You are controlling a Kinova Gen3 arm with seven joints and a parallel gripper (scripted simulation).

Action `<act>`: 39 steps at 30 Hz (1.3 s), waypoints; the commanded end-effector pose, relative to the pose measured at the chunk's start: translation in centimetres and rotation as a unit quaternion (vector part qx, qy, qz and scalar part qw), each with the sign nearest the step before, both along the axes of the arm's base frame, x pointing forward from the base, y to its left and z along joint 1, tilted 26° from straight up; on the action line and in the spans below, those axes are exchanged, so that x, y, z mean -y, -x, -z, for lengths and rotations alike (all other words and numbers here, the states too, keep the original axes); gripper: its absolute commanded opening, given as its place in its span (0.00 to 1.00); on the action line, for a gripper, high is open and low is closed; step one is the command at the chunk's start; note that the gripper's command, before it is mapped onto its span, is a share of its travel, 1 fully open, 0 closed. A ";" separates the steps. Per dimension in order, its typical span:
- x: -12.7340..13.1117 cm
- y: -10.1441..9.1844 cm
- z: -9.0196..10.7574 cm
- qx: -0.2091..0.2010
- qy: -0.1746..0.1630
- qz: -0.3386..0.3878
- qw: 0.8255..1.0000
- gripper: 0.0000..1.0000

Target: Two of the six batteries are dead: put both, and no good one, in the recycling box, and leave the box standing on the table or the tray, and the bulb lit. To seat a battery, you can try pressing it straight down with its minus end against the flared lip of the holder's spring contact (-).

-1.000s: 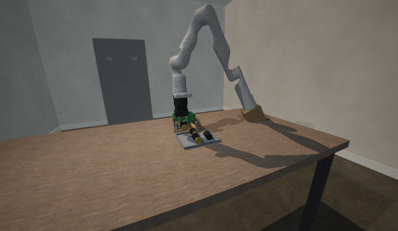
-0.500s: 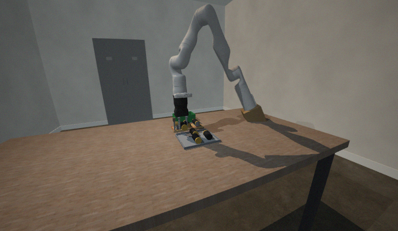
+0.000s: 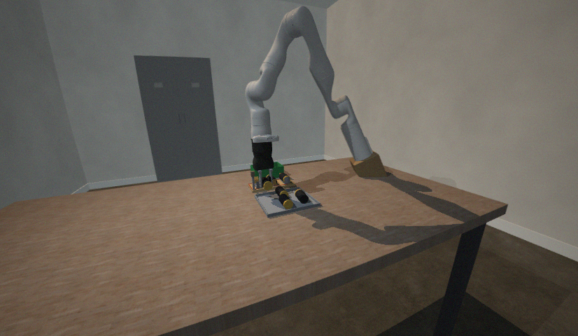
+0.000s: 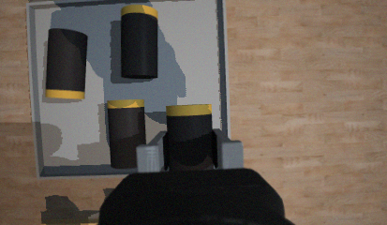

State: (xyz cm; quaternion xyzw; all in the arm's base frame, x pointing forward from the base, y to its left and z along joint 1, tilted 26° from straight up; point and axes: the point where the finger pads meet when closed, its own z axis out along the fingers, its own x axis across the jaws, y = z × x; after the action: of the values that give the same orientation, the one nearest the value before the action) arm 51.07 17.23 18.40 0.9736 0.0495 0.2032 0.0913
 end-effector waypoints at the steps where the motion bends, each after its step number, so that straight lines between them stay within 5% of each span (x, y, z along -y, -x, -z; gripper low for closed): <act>1: 0.0 0.0 -0.1 0.001 -0.001 0.000 1.000 0.57; 27: 0.0 0.0 0.0 0.001 -0.001 0.000 1.000 0.57; 39: 0.5 -1.6 3.3 0.001 -0.001 0.000 1.000 0.57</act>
State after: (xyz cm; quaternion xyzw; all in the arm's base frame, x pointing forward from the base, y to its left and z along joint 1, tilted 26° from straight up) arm 52.40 17.46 15.66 0.9730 0.0542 0.2076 0.0849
